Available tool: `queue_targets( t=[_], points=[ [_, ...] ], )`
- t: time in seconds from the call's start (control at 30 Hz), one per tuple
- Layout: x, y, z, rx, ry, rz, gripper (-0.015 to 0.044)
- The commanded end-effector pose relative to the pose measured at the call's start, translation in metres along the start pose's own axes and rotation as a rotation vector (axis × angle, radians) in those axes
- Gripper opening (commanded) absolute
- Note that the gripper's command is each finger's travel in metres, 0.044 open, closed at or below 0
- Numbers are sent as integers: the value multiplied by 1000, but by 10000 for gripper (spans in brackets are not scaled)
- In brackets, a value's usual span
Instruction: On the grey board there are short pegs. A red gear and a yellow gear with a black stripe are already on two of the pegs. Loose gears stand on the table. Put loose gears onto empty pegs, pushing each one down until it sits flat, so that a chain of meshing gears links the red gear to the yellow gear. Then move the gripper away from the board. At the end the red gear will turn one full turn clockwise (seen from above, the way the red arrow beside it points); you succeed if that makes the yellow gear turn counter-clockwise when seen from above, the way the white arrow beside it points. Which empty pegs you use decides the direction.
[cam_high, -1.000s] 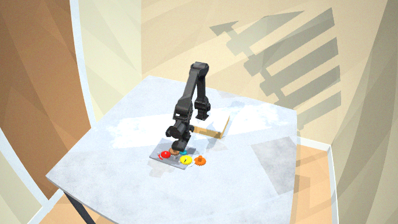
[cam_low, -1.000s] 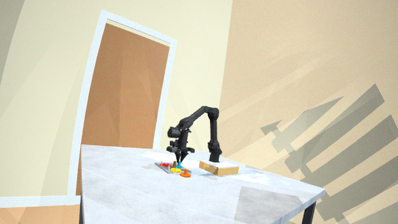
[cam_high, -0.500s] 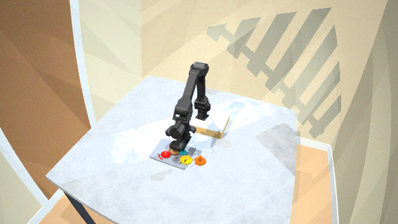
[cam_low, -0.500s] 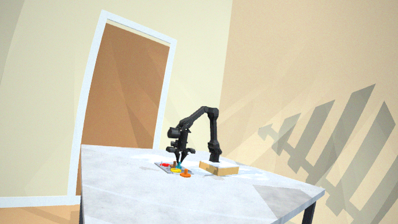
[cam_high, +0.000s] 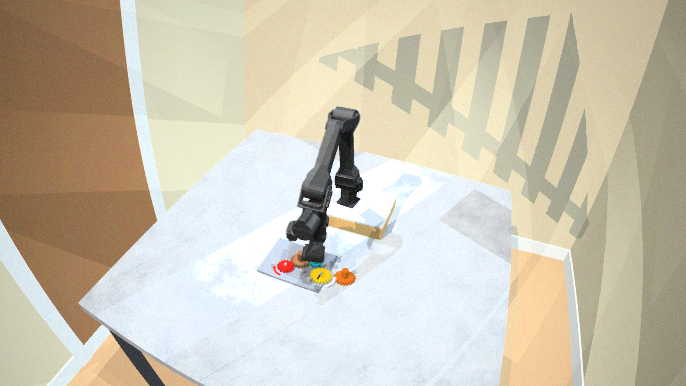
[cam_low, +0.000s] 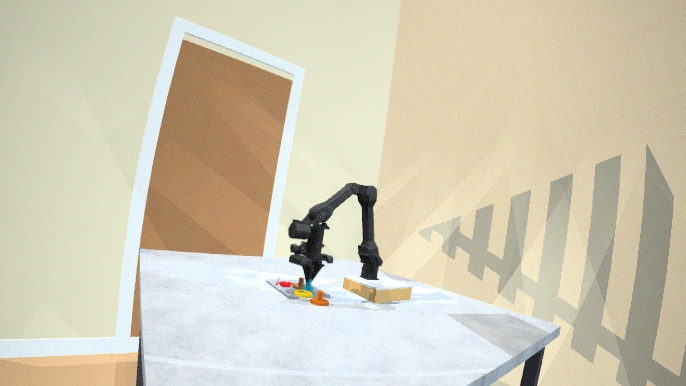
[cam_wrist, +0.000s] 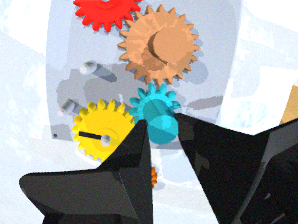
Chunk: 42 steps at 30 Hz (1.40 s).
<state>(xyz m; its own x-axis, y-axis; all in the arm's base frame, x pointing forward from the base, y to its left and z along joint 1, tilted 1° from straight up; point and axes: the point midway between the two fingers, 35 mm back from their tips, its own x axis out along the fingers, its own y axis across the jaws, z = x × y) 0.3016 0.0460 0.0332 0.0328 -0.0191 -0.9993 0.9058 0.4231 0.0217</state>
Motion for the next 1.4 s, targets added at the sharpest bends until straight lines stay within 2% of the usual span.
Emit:
queue_targets(
  t=[0.0, 0.23, 0.77, 1.03, 1.37],
  points=[
    [2, 1, 1, -58, 0, -1, 0],
    [2, 1, 0, 36, 0, -1, 0],
    [4, 0, 1, 450, 0, -1, 0],
    [4, 1, 0, 373, 0, -1, 0],
    [5, 0, 0, 110, 0, -1, 0]
  ],
)
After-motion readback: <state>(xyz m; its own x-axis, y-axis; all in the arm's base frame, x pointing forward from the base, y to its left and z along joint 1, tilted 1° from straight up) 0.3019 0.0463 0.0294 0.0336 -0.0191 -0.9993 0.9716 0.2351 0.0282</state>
